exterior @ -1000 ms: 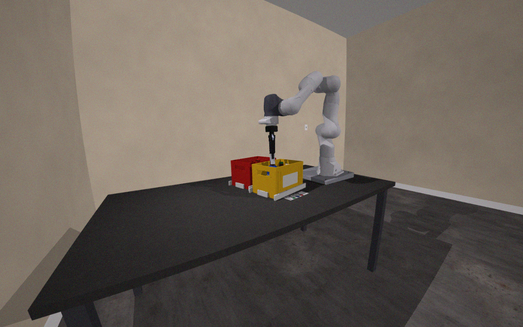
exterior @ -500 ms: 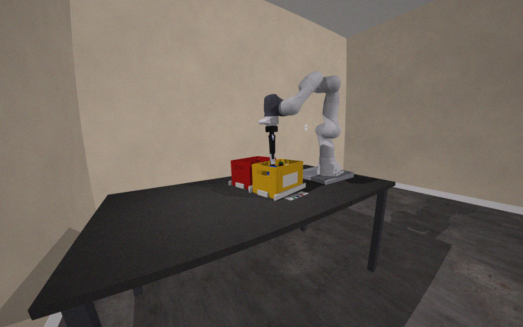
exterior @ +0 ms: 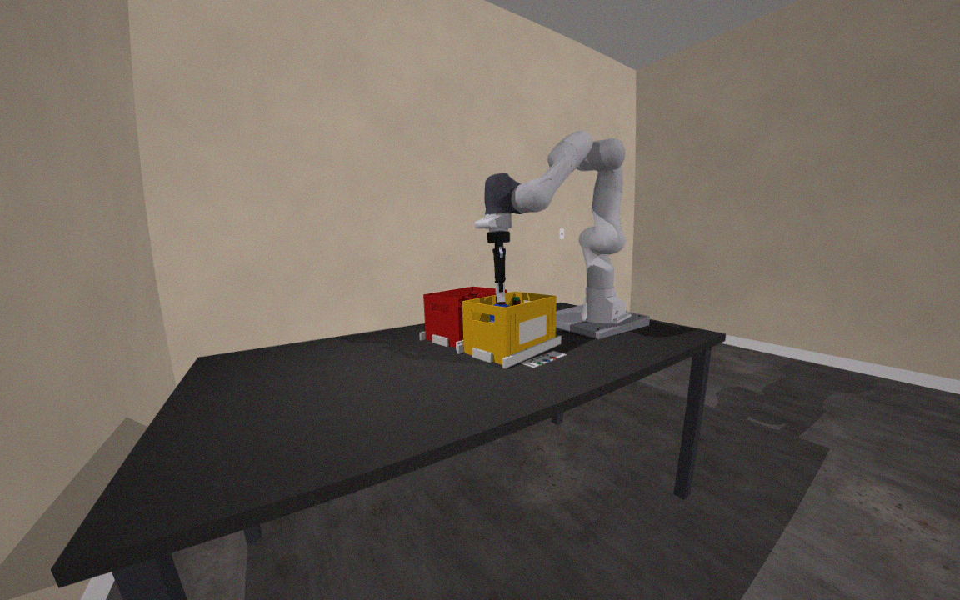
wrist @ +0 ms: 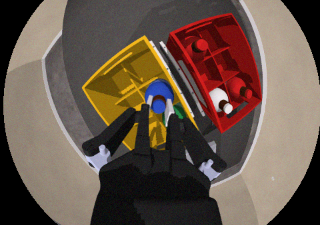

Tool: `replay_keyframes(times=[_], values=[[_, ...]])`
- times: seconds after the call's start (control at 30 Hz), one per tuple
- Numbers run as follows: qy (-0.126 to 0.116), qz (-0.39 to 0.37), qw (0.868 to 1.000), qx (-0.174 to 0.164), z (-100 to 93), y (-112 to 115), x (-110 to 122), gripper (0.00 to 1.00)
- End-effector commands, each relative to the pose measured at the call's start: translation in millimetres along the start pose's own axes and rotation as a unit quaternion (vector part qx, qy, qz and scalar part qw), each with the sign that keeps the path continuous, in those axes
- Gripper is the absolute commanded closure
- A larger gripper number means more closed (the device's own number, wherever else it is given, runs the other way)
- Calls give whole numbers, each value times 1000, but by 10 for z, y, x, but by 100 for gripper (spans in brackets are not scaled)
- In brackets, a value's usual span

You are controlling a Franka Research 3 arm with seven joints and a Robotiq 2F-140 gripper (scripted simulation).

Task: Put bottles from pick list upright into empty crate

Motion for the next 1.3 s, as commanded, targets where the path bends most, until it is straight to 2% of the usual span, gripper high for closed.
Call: replay_keyframes(times=[0.0,1.27], values=[[-3,1,1000,7,-19,-28,-20,100],[-3,1,1000,7,151,-30,-21,100]])
Point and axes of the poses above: the point where the finger pads meet when closed, its own z axis out along the fingers, its own x axis across the jaws, y = z × x, the point moved 9 cm from there along -z, back along the fingers, and after that the axes turned 7 degrees about z, right-handed, at the moved point
